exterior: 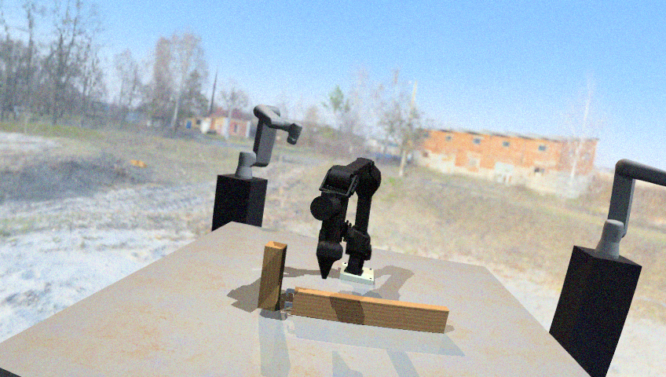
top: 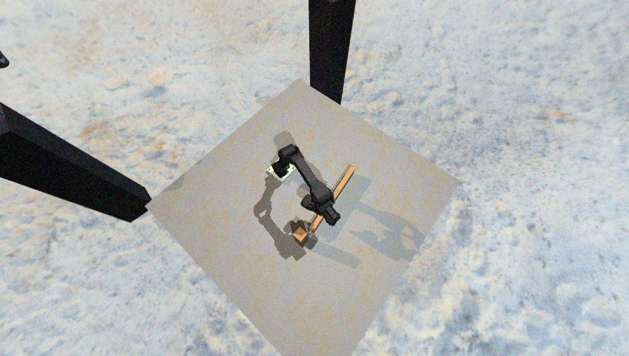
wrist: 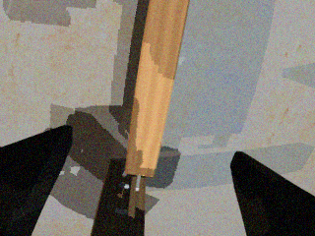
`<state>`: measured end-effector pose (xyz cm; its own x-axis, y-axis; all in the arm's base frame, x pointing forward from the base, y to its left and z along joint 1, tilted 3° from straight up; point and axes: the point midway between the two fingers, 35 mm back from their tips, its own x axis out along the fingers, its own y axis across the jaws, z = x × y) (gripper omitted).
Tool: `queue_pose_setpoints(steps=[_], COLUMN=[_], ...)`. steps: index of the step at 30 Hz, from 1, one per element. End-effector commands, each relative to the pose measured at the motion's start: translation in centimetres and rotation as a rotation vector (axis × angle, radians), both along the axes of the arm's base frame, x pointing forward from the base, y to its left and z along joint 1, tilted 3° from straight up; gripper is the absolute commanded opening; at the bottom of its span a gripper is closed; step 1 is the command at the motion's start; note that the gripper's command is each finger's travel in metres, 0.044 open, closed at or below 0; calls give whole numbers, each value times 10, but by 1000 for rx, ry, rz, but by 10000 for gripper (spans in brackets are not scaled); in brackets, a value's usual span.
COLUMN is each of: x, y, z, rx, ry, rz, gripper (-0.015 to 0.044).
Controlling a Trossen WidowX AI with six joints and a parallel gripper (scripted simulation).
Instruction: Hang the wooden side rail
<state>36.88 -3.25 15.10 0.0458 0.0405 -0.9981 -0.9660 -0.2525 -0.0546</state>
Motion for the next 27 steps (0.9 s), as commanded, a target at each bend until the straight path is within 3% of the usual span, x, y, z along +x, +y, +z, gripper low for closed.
queue_pose_setpoints(steps=[1, 27], x=[-1, 2], y=[2, 4], z=[-25, -64], rx=[8, 8], ry=[10, 9], rz=[10, 10], gripper=[440, 440])
